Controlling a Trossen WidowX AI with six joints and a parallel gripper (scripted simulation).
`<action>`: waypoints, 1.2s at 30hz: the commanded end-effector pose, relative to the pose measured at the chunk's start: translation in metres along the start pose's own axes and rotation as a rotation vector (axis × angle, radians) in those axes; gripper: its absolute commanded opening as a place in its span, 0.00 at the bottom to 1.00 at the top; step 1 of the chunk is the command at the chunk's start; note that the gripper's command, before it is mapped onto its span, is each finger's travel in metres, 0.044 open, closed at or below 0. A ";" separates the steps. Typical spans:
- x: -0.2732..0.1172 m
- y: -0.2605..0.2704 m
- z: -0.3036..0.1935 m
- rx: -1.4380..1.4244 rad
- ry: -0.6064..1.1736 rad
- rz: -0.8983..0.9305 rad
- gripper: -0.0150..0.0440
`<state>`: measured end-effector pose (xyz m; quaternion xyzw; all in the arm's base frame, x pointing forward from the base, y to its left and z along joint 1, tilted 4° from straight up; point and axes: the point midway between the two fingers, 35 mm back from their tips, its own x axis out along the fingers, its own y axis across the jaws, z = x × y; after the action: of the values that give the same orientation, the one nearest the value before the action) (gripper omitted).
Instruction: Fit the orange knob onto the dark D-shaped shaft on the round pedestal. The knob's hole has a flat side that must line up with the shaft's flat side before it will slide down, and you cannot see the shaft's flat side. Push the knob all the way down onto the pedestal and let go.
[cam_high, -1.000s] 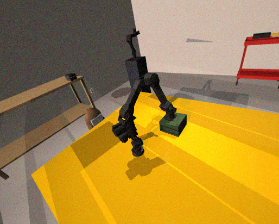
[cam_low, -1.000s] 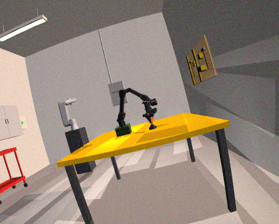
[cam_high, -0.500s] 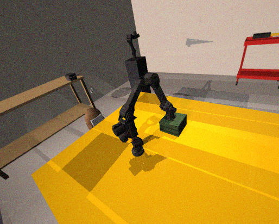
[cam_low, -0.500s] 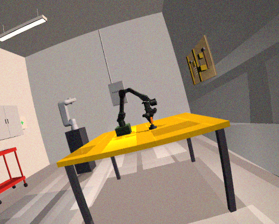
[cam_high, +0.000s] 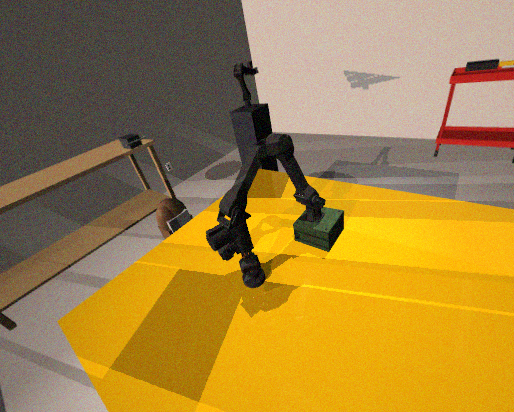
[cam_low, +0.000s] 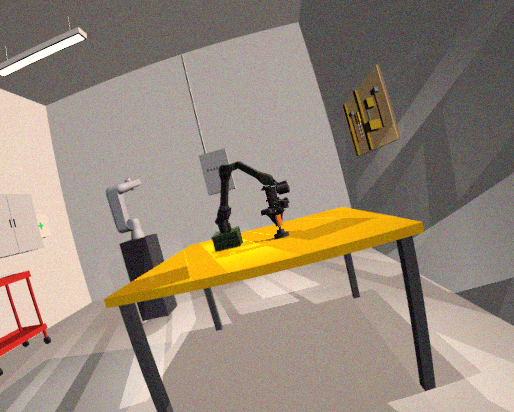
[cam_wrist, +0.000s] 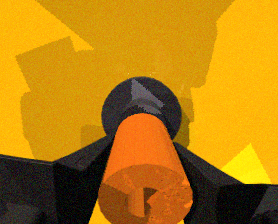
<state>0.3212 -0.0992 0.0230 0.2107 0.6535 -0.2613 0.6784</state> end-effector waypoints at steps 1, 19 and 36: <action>0.002 0.000 0.002 0.066 -0.002 -0.003 0.25; 0.003 -0.001 0.000 0.066 -0.002 -0.003 0.25; 0.002 0.000 0.001 0.066 -0.002 -0.003 0.25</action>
<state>0.3206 -0.0995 0.0195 0.2308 0.6459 -0.2808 0.6713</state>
